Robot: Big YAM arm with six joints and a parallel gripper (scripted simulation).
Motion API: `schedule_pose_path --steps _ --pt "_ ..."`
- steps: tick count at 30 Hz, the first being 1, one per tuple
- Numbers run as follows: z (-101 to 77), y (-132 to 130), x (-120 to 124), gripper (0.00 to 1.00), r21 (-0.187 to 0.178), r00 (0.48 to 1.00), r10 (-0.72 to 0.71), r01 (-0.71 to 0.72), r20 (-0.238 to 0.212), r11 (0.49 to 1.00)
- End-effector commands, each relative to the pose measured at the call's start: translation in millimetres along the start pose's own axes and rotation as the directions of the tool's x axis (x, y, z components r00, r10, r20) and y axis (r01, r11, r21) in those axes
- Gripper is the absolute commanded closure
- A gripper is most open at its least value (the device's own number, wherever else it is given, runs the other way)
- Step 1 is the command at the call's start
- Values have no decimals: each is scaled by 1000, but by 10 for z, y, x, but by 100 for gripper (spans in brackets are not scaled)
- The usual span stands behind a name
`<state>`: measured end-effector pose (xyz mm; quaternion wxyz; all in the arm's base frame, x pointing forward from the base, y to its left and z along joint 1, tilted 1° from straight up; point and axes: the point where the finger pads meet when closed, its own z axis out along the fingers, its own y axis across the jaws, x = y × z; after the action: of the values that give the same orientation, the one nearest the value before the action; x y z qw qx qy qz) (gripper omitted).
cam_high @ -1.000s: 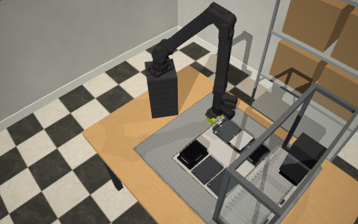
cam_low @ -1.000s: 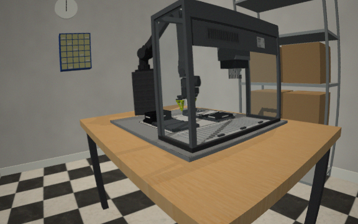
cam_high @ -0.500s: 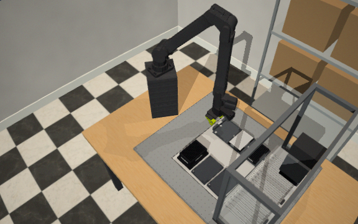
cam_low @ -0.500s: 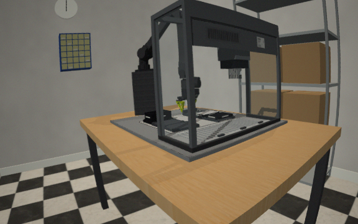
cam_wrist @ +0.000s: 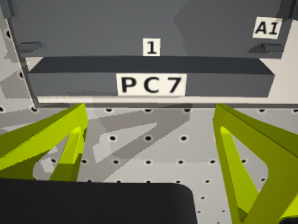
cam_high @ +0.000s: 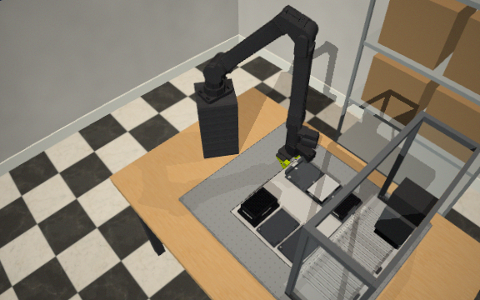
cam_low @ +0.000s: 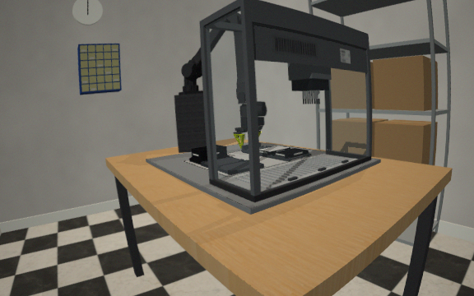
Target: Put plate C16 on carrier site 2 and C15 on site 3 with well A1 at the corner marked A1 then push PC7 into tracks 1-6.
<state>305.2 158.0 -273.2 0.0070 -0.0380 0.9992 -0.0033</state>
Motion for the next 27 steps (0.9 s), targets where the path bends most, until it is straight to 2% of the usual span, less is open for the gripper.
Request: schedule_pose_path --steps 1,20,27 --pt "12 2 -35 20 2 1000 -11 11 5 1000" --pt "33 -26 -65 20 7 1000 -9 9 -9 1000" --pt "21 -17 -154 20 2 1000 -5 5 5 1000"
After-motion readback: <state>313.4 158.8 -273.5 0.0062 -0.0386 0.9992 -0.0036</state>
